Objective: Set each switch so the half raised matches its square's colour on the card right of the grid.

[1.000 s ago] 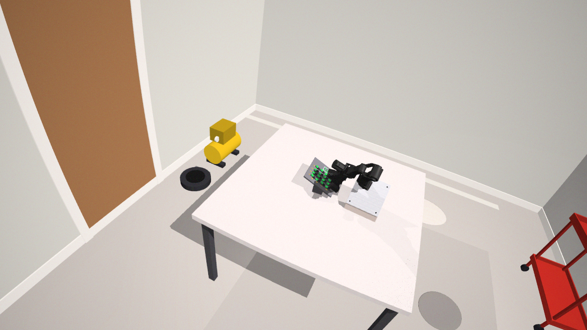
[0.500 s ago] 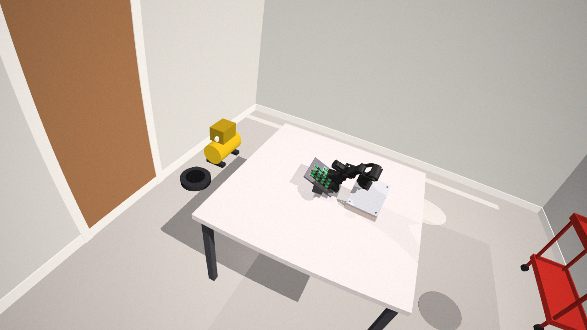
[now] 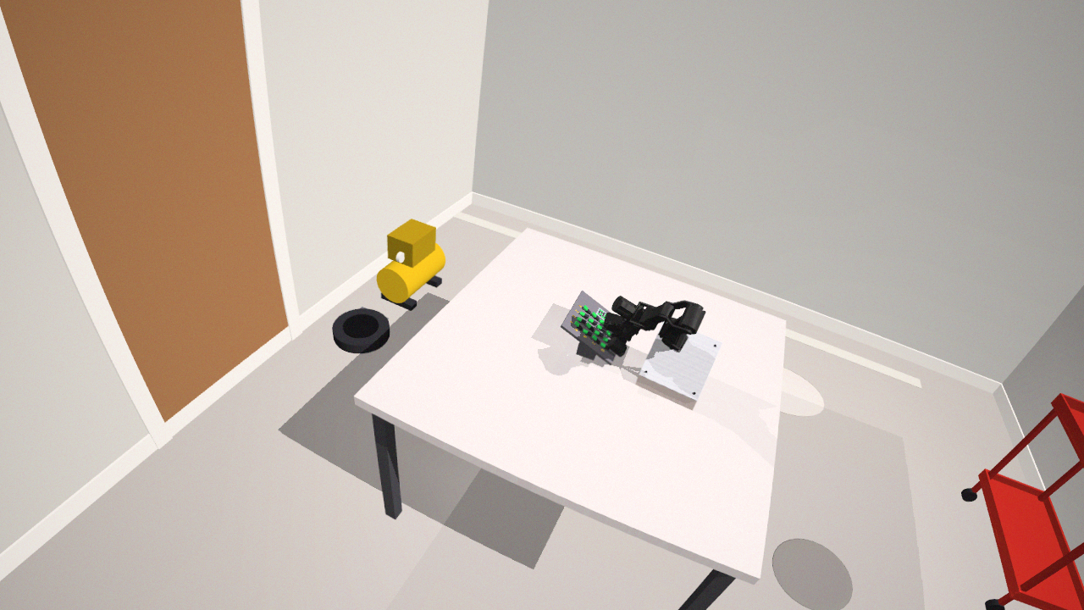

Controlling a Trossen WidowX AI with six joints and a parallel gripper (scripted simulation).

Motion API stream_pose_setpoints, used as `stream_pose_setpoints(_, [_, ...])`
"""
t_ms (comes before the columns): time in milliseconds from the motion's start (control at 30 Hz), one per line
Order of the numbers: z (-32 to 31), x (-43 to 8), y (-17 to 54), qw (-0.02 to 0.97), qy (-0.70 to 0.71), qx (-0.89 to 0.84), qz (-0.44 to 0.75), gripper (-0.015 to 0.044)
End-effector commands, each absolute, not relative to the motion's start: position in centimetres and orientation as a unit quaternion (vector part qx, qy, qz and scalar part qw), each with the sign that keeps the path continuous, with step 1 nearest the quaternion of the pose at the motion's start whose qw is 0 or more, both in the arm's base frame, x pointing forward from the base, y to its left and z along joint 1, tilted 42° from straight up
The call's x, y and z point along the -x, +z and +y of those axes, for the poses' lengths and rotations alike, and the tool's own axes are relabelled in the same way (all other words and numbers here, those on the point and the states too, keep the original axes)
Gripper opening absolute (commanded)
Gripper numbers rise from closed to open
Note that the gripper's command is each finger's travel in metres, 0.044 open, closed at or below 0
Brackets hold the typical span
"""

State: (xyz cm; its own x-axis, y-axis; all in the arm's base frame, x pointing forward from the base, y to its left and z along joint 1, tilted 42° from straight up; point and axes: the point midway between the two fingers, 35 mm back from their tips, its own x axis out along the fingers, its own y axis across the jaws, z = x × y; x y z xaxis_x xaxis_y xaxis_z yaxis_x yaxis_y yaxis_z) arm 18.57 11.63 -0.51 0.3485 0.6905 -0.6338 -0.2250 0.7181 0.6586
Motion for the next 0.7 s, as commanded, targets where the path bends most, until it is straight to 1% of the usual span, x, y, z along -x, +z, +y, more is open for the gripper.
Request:
stream_pose_setpoints(0, [11.6,-18.6,-0.6,0.786,0.288,-0.238,0.492,0.0000])
stream_pose_setpoints(533, [11.8,-18.7,-0.8,0.786,0.288,-0.238,0.492,0.0000])
stream_pose_setpoints(667, [10.3,-18.5,0.0,0.785,0.288,-0.229,0.498,0.0000])
